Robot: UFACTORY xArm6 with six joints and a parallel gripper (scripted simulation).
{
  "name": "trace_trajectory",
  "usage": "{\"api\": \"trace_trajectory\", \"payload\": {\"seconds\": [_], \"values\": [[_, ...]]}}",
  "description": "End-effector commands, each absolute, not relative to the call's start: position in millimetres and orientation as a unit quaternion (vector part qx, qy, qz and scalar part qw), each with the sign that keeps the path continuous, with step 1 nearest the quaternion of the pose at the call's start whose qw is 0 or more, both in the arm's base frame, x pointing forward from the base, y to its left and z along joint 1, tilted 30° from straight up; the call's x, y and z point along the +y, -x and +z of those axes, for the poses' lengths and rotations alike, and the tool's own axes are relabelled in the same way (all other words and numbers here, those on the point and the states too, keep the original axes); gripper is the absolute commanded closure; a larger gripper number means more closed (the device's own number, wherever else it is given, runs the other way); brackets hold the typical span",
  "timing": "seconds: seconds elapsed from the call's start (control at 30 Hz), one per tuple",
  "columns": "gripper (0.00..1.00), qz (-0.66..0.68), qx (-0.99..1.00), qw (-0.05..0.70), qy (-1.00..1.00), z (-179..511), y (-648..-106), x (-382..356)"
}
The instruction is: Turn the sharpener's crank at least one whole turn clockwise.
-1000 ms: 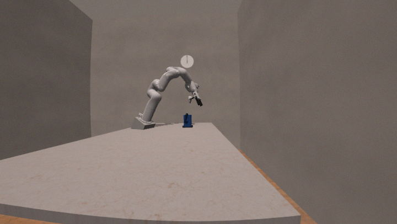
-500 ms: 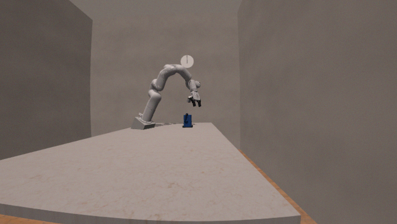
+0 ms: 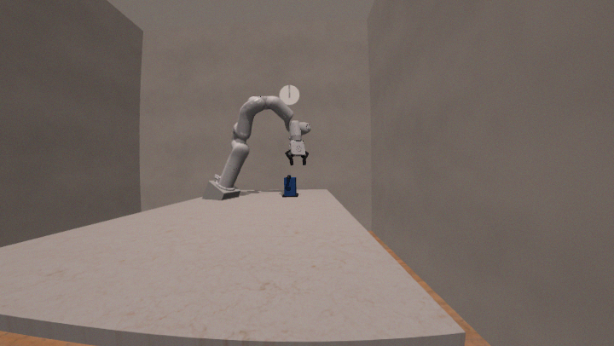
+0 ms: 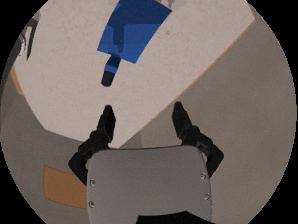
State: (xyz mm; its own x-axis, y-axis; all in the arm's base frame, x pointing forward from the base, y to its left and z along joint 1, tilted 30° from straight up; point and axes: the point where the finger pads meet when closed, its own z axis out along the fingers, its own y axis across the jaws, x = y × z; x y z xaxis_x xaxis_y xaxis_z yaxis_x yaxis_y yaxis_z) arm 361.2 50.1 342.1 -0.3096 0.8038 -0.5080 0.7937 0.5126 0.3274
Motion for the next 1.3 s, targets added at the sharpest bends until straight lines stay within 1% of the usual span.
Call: {"api": "trace_trajectory", "payload": {"seconds": [0.0, 0.27, 0.43, 0.67, 0.7, 1.27], "values": [[0.0, 0.041, 0.775, 0.294, -0.558, 336.8, -343.4, 33.3], [0.0, 0.07, 0.733, 0.268, -0.622, 330.3, -325.3, 21.2], [0.0, 0.102, 0.681, 0.239, -0.685, 323.5, -306.5, 11.9], [0.0, 0.105, 0.674, 0.235, -0.692, 322.7, -304.2, 11.0], [1.0, 0.105, 0.674, 0.235, -0.692, 322.7, -304.2, 11.0], [1.0, 0.105, 0.674, 0.235, -0.692, 322.7, -304.2, 11.0]]}}
